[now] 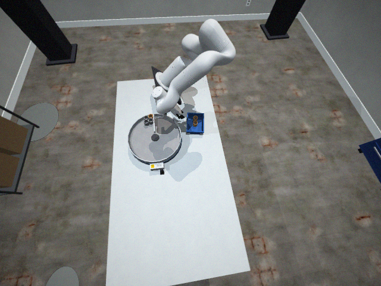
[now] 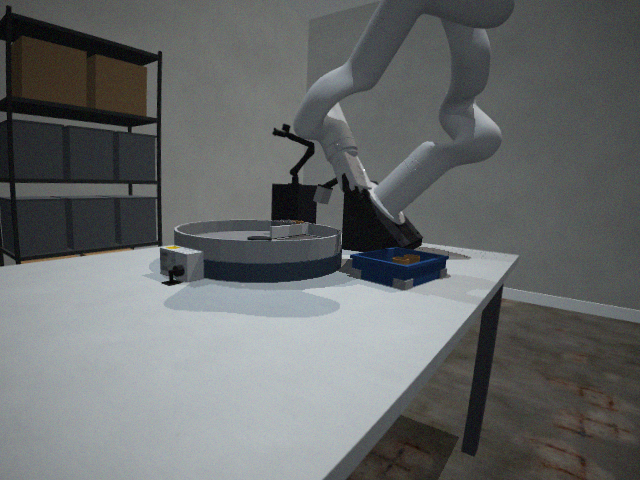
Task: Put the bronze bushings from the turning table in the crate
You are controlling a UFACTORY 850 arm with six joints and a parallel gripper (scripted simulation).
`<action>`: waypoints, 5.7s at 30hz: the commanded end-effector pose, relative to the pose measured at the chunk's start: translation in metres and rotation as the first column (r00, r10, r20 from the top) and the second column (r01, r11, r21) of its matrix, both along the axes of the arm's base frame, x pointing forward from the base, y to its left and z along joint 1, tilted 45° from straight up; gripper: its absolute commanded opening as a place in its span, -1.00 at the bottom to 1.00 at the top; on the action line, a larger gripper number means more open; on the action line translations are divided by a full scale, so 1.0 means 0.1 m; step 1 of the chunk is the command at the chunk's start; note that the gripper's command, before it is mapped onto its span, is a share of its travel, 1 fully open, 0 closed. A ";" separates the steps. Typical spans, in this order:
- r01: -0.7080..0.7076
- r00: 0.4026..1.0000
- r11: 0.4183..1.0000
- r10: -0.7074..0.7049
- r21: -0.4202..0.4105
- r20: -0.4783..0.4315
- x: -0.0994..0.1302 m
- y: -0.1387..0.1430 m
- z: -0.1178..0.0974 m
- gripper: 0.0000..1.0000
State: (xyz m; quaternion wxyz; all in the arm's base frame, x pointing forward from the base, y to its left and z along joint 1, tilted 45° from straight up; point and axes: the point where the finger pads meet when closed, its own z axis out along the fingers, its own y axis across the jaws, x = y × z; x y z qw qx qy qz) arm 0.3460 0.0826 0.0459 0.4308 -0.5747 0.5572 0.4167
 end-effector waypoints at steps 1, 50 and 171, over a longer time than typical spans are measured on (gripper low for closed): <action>-0.059 0.995 0.996 0.064 -0.065 0.082 -0.01 -0.32 -0.31 -0.06; -0.240 0.765 0.822 0.488 -0.516 0.420 -0.07 -2.09 -2.11 -0.06; -0.236 0.765 0.823 0.485 -0.516 0.424 -0.10 -1.75 -2.47 -1.00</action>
